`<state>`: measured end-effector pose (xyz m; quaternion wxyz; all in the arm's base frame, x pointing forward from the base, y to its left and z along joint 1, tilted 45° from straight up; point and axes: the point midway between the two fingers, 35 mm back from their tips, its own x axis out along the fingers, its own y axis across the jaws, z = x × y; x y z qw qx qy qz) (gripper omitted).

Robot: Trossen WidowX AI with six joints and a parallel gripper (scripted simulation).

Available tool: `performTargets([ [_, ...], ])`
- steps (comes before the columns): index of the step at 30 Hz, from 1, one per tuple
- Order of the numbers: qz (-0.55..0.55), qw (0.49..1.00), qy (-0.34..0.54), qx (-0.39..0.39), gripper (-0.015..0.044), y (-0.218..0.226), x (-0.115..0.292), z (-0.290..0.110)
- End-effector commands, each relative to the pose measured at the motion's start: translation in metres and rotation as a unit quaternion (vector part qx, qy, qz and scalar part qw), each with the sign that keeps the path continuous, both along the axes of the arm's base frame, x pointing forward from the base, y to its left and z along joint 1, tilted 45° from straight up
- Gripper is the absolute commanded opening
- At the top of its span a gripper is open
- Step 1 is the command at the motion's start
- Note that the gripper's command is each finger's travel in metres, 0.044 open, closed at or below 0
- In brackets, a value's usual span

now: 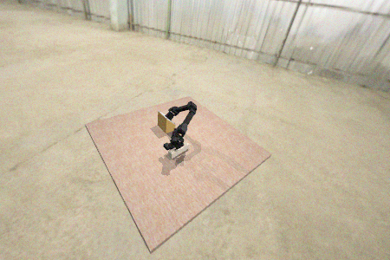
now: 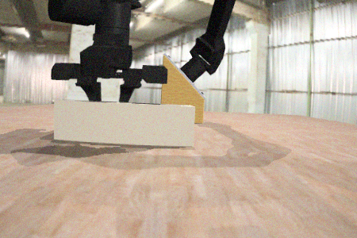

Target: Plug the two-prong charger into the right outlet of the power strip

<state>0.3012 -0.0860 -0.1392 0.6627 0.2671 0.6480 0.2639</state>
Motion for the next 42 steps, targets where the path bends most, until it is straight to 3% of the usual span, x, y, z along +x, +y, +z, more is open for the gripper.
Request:
performTargets([
  [1,-0.004,1.000,-0.014,-0.002,0.0000,-0.0011,0.0078,0.0015],
  [42,-0.001,1.000,0.000,-0.001,0.0000,0.0007,-0.0008,-0.0012],
])
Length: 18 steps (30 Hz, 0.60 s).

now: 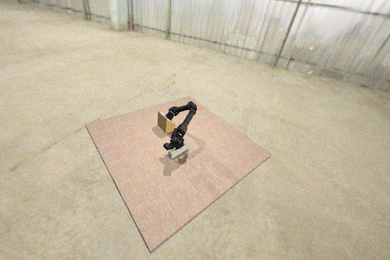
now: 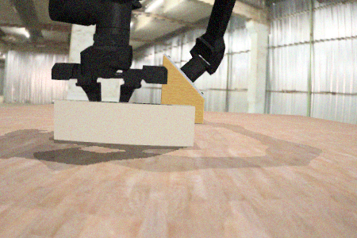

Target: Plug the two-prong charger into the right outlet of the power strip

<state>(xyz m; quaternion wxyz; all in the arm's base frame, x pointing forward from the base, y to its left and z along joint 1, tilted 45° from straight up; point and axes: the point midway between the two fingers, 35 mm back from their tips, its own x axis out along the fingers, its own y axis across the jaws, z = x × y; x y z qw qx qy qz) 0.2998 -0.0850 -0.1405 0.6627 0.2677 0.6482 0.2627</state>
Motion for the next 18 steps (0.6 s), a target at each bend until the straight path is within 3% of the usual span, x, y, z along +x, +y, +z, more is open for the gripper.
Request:
performTargets([
  [1,0.000,1.000,-0.001,0.000,0.0000,-0.0003,0.0005,0.0002],
  [8,0.000,1.000,-0.001,0.000,0.0000,-0.0003,0.0005,0.0002],
  [18,0.000,1.000,-0.001,0.000,0.0263,-0.0003,0.0005,0.0002],
])
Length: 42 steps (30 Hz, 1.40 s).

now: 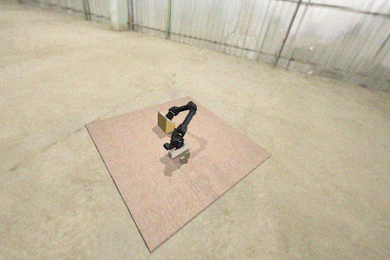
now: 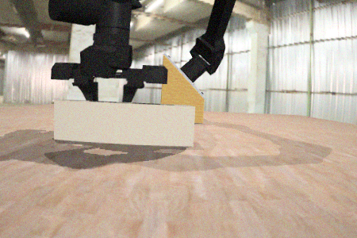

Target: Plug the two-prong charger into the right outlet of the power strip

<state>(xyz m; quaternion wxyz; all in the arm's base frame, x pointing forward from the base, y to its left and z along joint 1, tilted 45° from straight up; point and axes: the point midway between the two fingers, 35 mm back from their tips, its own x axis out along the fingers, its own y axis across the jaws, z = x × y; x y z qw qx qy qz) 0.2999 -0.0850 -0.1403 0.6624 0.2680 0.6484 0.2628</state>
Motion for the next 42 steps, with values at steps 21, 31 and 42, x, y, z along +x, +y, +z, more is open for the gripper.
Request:
performTargets([
  [21,-0.001,1.000,-0.006,-0.001,0.0440,0.000,-0.004,-0.001],
  [31,-0.002,1.000,-0.009,-0.001,0.0440,0.000,-0.007,-0.001],
  [42,-0.002,1.000,-0.013,-0.002,0.0440,0.001,-0.011,-0.001],
])
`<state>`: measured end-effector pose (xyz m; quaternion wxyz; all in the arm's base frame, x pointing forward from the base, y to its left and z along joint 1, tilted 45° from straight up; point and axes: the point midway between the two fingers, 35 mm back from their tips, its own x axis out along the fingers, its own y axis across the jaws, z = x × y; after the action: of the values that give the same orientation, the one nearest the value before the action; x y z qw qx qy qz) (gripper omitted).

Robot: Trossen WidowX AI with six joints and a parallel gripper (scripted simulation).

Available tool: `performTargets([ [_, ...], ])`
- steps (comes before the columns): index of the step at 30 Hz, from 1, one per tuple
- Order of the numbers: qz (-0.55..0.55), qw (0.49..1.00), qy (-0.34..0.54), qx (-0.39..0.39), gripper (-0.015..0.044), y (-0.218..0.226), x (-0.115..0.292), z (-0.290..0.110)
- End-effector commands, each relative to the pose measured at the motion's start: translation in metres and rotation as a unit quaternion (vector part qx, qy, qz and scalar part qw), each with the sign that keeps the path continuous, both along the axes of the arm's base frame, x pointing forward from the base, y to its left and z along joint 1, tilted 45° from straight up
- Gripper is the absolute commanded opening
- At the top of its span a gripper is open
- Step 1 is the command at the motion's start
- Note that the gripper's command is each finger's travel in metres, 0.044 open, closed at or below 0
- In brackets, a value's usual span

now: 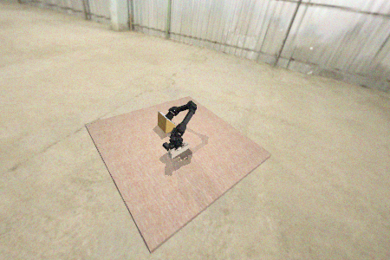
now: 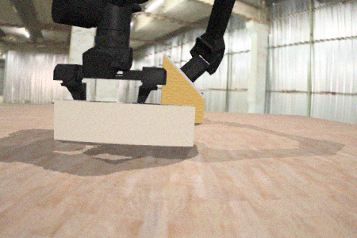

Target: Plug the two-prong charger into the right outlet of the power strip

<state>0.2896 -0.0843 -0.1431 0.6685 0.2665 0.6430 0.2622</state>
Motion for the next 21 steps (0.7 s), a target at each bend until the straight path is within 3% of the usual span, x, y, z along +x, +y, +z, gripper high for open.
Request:
performTargets([
  [1,0.000,1.000,-0.005,0.000,0.0440,0.000,-0.001,0.002],
  [21,0.000,1.000,-0.005,-0.001,0.0440,0.000,-0.026,-0.003],
])
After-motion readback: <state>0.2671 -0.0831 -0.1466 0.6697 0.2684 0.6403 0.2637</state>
